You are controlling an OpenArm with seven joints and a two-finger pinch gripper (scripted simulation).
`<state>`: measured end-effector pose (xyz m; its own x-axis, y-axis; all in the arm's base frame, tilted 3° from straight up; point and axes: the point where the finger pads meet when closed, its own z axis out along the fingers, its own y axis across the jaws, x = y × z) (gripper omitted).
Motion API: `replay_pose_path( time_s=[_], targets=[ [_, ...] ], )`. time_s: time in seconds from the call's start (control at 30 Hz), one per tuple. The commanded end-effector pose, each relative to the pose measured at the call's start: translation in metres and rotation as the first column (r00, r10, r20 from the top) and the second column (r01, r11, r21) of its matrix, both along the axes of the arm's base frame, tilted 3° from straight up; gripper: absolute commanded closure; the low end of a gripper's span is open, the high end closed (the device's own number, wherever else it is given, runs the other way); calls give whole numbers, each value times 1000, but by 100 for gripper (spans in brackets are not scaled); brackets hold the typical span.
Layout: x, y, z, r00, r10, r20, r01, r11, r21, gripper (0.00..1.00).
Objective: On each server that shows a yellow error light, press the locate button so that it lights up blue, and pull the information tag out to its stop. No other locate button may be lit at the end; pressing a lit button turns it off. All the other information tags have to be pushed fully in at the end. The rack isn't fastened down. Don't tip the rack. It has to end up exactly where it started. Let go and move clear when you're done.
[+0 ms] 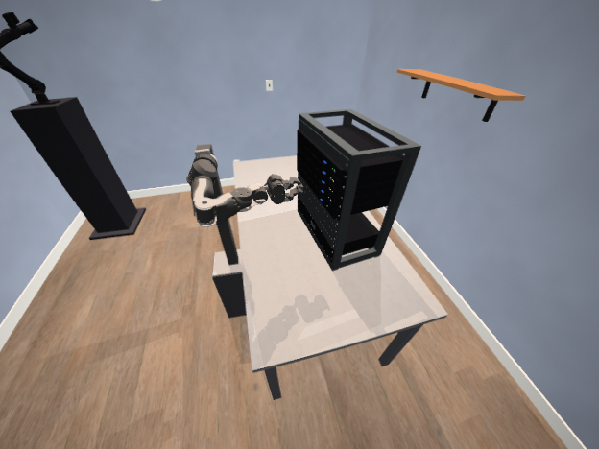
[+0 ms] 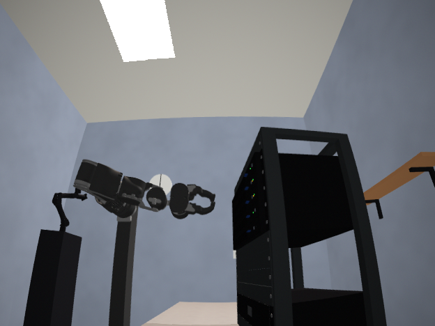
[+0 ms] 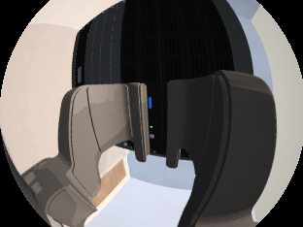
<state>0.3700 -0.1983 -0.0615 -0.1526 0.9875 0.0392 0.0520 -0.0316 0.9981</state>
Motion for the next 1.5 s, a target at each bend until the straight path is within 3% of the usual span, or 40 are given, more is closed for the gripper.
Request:
replay_pose_path(
  time_s=[0.0,0.7,1.03,1.47],
  targets=[
    [0,1,1,1000,1,7,-1,1000,2,90],
    [0,1,1,1000,0,6,0,1000,1,90],
    [12,2,0,1000,-2,5,2,1000,1,90],
    [71,11,-3,1000,-2,3,2,1000,2,90]
  ],
)
